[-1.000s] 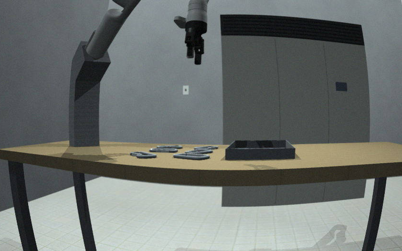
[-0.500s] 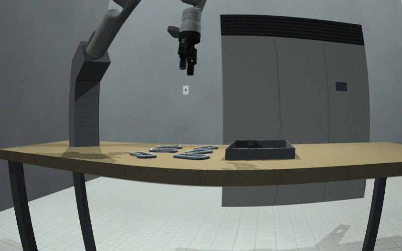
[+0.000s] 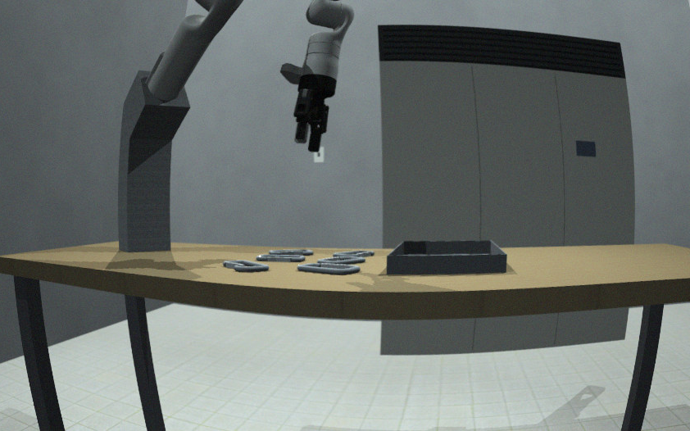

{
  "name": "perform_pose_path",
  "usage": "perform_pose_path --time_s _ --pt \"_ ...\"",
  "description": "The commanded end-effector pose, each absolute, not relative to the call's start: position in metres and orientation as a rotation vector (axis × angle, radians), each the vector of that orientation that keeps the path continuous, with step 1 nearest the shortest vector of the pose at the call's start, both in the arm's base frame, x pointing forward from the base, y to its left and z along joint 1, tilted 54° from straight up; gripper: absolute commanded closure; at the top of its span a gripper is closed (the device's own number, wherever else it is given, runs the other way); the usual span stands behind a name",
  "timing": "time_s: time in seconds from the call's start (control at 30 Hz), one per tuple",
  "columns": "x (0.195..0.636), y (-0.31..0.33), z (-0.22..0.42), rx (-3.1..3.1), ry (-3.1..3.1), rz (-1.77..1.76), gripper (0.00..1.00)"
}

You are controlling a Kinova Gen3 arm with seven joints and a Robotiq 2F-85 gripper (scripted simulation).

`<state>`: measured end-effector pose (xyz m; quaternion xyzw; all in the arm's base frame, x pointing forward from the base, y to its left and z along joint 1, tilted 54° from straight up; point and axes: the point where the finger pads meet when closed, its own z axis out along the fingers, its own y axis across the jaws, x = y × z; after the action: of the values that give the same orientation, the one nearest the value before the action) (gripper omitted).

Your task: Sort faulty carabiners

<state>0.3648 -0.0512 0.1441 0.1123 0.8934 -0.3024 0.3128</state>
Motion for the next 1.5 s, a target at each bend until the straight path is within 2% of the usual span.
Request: perform_pose_path --time_s 0.0,0.17,0.2,0.73,0.77,1.3,1.33,1.47 --pt "0.368 -0.068 0.139 0.240 2.290 -0.745 0.00" --pt "0.368 -0.068 0.139 0.240 2.290 -0.745 0.00" --pt "0.379 -0.088 0.089 0.241 2.316 -0.736 0.00" --pt "0.379 -0.088 0.089 0.241 2.316 -0.736 0.00" --pt "0.387 -0.111 0.052 0.197 2.287 -0.690 0.00" --pt "0.387 -0.111 0.052 0.197 2.287 -0.690 0.00" --pt "0.405 -0.131 0.031 0.212 2.299 -0.693 0.00" --pt "0.405 -0.131 0.031 0.212 2.299 -0.693 0.00"
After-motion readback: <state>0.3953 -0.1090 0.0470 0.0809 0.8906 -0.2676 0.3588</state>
